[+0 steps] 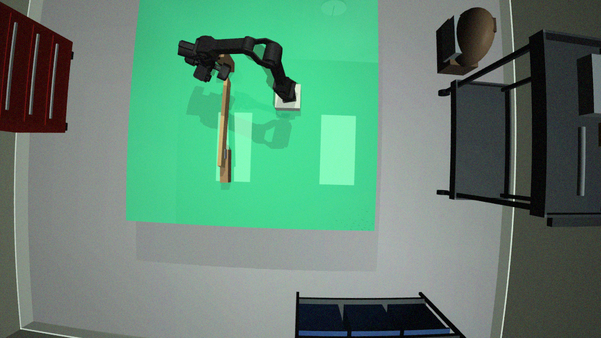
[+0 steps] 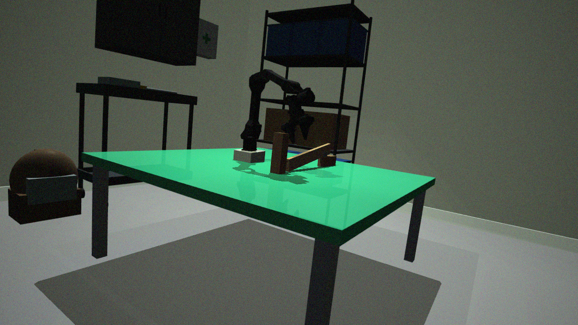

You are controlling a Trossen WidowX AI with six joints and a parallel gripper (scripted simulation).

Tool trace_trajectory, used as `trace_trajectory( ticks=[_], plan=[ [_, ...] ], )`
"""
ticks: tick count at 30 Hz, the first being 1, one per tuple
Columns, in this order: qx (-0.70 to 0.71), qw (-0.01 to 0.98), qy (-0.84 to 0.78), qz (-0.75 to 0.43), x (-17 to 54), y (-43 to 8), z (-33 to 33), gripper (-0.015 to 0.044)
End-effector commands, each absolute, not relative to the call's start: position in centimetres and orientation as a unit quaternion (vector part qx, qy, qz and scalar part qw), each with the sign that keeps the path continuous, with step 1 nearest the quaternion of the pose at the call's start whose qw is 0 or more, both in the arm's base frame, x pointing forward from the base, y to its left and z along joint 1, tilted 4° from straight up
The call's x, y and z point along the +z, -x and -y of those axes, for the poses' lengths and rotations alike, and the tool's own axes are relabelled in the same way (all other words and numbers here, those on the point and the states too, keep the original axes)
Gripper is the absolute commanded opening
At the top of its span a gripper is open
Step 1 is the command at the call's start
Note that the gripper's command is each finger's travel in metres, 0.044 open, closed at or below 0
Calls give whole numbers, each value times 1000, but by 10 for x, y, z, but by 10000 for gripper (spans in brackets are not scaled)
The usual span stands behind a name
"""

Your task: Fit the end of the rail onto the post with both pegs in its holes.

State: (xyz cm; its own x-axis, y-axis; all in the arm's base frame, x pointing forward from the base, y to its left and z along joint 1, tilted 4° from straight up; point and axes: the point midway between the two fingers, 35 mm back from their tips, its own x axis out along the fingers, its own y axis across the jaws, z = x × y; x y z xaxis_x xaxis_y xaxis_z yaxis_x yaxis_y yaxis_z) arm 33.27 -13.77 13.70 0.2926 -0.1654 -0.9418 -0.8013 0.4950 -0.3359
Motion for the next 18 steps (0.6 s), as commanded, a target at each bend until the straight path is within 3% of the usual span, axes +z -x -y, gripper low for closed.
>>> trace_trajectory(
  ticks=[1, 4, 18],
  plan=[
    [379, 572, 470, -556, 91, -310, 96, 440],
    [435, 528, 478, -551, 76, -298, 81, 440],
    [435, 528, 478, -551, 69, -303, 80, 440]
  ],
)
